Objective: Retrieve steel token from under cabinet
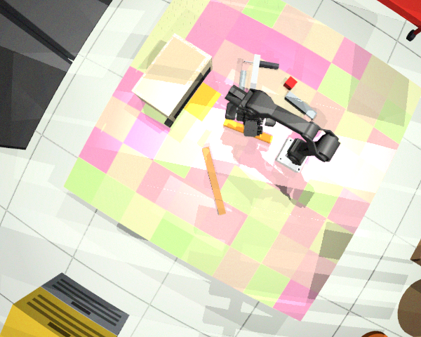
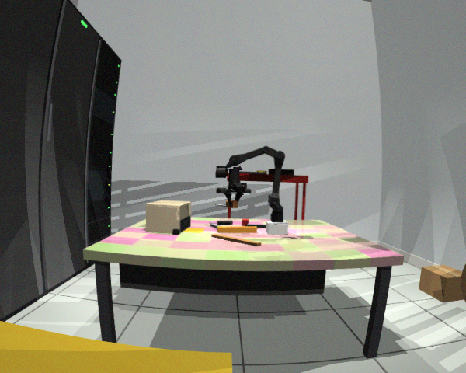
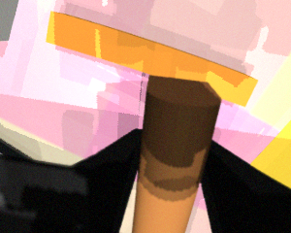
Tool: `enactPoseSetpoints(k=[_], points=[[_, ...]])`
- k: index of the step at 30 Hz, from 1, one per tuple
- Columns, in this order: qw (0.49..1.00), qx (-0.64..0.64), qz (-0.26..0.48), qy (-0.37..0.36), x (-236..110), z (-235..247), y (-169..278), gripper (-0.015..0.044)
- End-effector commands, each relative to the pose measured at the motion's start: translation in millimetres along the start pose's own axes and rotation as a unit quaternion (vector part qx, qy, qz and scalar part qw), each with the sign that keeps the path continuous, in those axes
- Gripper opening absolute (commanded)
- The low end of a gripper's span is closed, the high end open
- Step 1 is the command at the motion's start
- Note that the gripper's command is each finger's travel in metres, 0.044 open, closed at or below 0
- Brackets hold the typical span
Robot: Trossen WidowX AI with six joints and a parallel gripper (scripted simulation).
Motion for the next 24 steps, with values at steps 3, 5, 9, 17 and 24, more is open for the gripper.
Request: enactPoseSetpoints(k=[3,5,9,17,24], points=[[1.000,-0.028,0.006,0.000,-0.6,0.1,0.9,0.0000],[0.999,-0.036,0.006,0.000,-0.6,0.1,0.8,0.0000],[0.999,-0.052,0.006,0.000,-0.6,0.1,0.7,0.0000],[0.996,-0.084,0.007,0.000,-0.6,0.0,0.3,0.0000],[0.994,-0.112,0.007,-0.001,-0.7,0.0,0.0,0.0000]])
Point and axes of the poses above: the point midway between the two fingers, 35 mm back from their tips, its own x axis out along the fingers, its own z axis across the jaws, y = z × x, the point moved 4 cm from there along -x, back along the fingers, and after that the axes turned 7 degrees about x, right-handed, at the moved point
